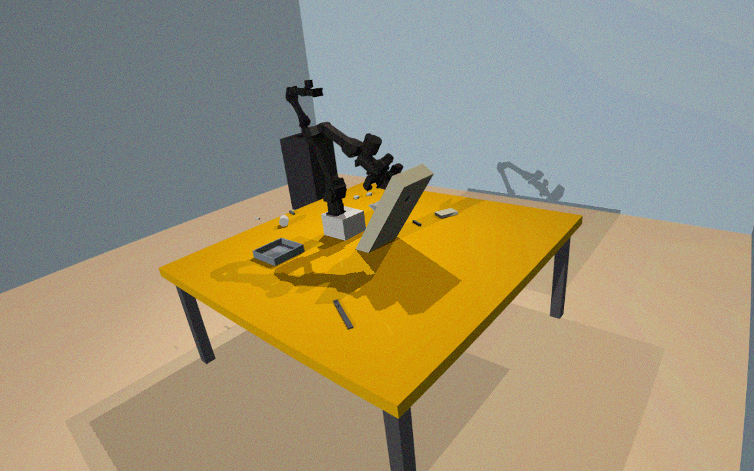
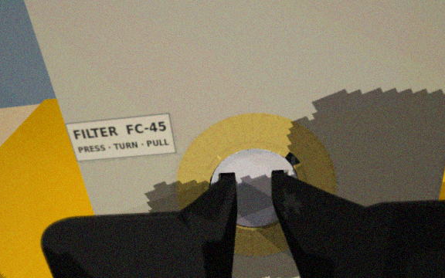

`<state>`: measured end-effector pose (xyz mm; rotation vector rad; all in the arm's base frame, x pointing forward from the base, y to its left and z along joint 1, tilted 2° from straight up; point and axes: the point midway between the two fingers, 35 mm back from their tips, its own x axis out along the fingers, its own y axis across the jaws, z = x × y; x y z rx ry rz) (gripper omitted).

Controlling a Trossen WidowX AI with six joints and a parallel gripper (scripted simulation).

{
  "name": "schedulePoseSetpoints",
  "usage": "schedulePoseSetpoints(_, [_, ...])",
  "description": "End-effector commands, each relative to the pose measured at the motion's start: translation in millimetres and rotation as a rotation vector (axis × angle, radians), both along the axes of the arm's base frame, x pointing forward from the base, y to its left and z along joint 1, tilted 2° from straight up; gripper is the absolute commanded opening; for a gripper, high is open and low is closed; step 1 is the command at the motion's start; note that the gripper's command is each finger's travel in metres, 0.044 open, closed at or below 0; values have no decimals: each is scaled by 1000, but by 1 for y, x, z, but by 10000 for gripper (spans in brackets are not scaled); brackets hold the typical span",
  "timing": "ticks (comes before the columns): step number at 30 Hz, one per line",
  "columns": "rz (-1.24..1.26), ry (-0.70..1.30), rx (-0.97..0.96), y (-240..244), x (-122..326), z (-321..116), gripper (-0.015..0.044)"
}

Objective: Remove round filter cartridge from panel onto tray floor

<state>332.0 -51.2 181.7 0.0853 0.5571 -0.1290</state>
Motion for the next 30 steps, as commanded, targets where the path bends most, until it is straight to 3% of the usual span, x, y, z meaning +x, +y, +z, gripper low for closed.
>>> schedulePoseSetpoints(1, [73,10,-121,-1,3,-1,0])
schedulePoseSetpoints(21, [440,80,-703,-1,3,0,0])
schedulePoseSetpoints(30, [406,75,-648,1,-11,11,0])
